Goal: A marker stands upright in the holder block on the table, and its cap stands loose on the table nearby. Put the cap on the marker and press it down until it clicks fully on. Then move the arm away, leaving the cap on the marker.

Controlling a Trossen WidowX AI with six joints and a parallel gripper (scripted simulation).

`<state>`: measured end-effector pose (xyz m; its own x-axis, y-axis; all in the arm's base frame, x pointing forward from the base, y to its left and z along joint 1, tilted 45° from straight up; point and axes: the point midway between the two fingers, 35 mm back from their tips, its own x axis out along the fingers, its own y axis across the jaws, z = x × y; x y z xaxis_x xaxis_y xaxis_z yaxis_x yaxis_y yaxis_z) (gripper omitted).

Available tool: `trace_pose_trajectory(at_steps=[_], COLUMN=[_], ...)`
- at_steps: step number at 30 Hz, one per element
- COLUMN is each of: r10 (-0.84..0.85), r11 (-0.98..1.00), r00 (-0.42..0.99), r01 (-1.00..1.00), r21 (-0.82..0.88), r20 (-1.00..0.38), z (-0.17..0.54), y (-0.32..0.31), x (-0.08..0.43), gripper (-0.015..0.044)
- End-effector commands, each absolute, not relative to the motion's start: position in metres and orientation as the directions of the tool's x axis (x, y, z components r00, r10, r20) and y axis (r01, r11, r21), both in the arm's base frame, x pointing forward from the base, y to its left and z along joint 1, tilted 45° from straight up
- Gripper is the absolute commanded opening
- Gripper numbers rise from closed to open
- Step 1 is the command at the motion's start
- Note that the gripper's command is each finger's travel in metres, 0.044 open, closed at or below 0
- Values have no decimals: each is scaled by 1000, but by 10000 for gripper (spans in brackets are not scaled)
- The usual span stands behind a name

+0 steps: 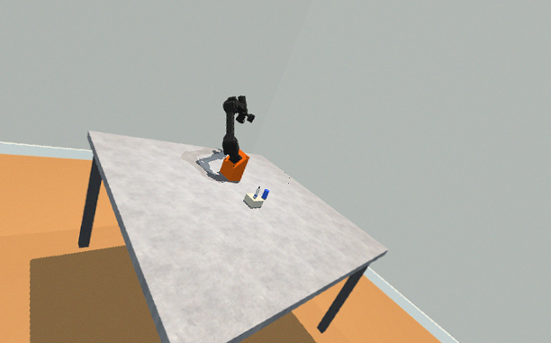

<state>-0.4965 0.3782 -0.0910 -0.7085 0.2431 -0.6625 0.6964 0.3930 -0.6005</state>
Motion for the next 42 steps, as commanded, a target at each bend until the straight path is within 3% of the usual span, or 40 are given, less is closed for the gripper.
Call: trace_pose_trajectory(at_steps=[1, 6, 13, 19, 25, 33, 42], r10=[245, 307, 395, 406, 353, 188, -95], r11=[387, 183, -316, -707, -926, -840, -286], r00=[-707, -633, -438, -251, -65, 139, 261], r01=[699, 772, 760, 523, 118, -490, -932], r21=[-601, -608, -568, -476, -358, -233, -225], r20=[-664, -711, -807, -879, -933, -972, -961], z=[-91, -98, -109, -116, -119, -117, -105], y=[379, 412, 468, 495, 498, 460, 369], x=[-495, -452, -342, -235, -123, 17, 148], gripper=[374, 247, 247, 247, 247, 247, 247])
